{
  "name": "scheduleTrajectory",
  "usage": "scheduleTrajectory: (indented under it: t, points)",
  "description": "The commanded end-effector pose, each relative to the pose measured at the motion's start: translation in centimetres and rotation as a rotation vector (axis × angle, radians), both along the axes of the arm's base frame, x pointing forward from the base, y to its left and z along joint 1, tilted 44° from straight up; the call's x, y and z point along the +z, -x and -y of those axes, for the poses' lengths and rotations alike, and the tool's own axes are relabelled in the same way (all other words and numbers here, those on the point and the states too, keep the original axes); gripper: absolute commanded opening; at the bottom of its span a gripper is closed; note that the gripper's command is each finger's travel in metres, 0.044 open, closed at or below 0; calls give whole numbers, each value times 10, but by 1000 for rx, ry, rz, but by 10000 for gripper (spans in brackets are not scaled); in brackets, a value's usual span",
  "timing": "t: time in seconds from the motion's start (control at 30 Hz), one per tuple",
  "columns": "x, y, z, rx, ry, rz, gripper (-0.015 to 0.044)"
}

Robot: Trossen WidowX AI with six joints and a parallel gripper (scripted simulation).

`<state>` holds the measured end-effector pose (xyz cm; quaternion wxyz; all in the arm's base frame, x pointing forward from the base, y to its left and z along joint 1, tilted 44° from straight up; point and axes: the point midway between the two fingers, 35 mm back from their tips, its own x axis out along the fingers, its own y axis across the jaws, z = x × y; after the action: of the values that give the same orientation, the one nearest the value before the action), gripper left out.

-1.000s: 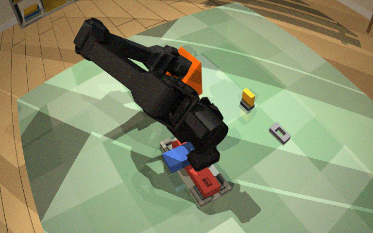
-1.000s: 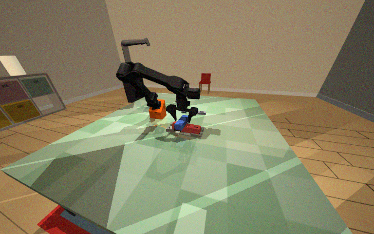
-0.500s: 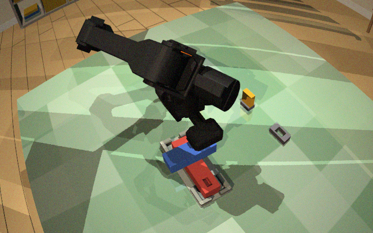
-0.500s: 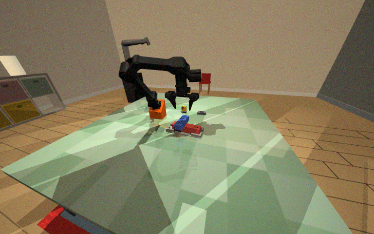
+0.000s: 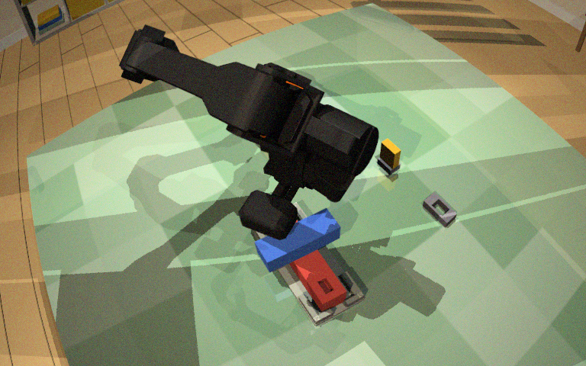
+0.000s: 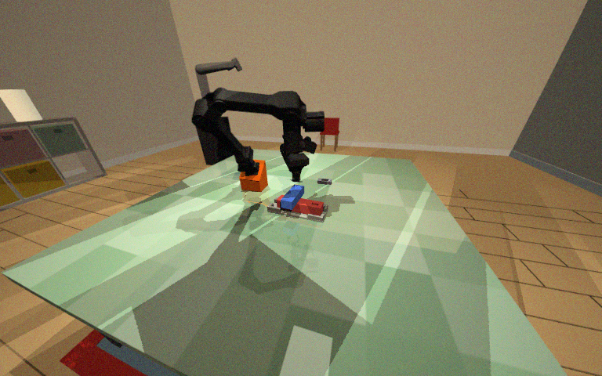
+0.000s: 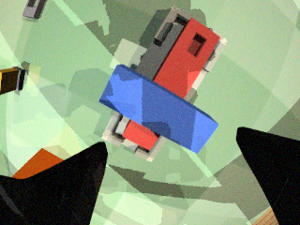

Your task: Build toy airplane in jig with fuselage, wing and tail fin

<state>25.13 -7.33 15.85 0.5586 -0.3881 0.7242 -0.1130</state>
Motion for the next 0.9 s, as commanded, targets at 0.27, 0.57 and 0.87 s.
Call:
scheduleTrajectory:
  t: [0.27,0.57,0.87]
  points:
    - [0,0,0,-376,35,357,440]
    - [-66,-15,-79,-369,-20,353,440]
    - [-172,38,-190,-377,5,348,440]
